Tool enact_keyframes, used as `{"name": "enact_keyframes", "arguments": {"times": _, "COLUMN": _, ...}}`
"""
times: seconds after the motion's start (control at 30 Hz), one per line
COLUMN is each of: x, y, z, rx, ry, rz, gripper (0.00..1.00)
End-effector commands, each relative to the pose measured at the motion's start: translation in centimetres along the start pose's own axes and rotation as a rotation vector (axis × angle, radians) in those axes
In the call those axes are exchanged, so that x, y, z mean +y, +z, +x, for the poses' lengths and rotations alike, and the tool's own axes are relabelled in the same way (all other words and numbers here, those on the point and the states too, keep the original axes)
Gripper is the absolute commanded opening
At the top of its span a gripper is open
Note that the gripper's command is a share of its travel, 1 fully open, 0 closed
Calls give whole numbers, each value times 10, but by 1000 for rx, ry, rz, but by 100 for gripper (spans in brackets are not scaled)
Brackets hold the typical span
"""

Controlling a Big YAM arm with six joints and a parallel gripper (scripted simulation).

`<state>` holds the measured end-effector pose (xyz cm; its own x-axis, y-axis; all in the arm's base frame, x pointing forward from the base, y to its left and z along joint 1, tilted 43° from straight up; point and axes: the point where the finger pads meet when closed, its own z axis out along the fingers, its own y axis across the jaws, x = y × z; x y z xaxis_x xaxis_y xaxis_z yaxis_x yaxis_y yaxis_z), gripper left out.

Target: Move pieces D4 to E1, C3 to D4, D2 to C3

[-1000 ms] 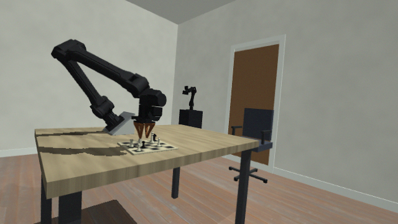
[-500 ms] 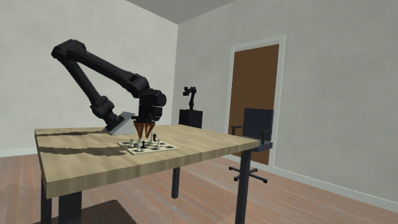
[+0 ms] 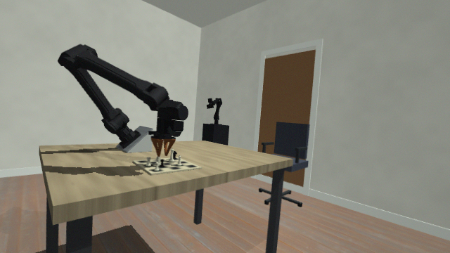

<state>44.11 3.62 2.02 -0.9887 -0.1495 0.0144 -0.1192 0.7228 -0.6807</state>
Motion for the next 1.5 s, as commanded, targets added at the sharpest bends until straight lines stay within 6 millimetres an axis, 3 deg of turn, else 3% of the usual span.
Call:
{"name": "enact_keyframes", "arguments": {"times": 0.0, "x": -11, "y": -5, "z": -19, "rx": -22, "ry": 35, "rz": -4, "gripper": 32}}
{"name": "enact_keyframes", "arguments": {"times": 1.47, "x": -11, "y": -2, "z": -15, "rx": -14, "ry": 25, "rz": -2, "gripper": 32}}
